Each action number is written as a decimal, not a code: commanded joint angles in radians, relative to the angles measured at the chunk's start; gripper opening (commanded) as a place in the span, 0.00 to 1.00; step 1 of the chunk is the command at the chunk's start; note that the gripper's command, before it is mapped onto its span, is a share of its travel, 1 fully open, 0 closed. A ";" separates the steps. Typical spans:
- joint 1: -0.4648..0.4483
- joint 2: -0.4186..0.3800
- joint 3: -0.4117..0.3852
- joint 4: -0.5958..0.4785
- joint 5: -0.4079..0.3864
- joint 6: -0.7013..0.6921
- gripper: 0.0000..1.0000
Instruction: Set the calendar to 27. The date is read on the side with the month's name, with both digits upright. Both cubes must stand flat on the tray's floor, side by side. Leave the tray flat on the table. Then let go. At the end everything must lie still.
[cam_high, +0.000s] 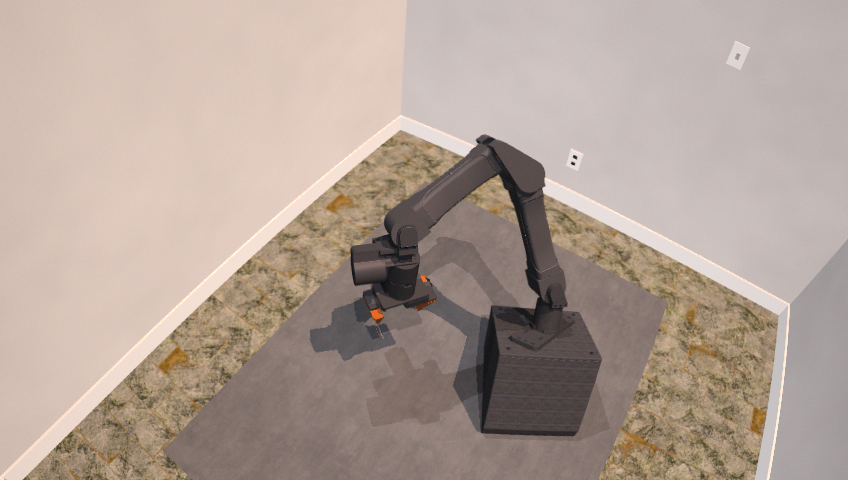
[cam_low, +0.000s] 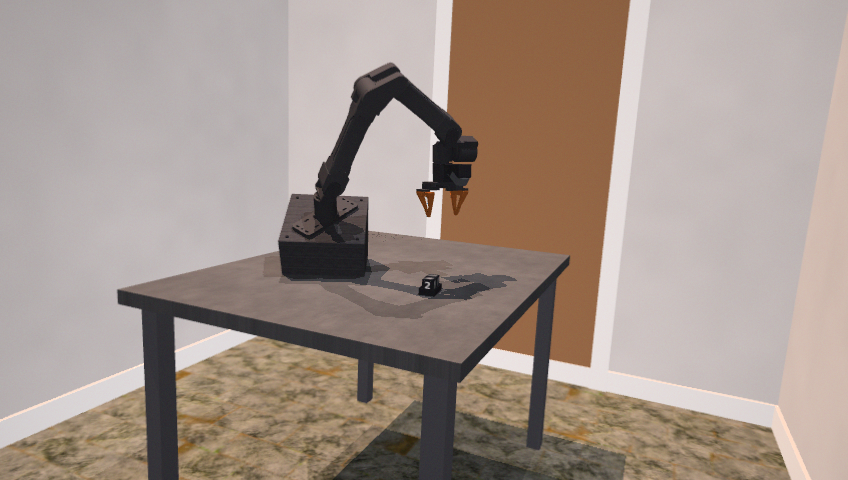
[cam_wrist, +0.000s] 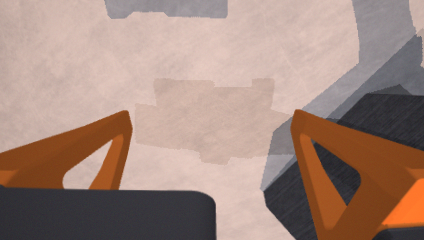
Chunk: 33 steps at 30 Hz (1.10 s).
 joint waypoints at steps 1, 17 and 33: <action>0.003 -0.005 0.004 0.001 0.000 0.000 1.00; 0.003 -0.005 0.004 0.001 0.000 0.000 1.00; -0.473 -0.259 -0.041 0.014 -0.033 0.135 1.00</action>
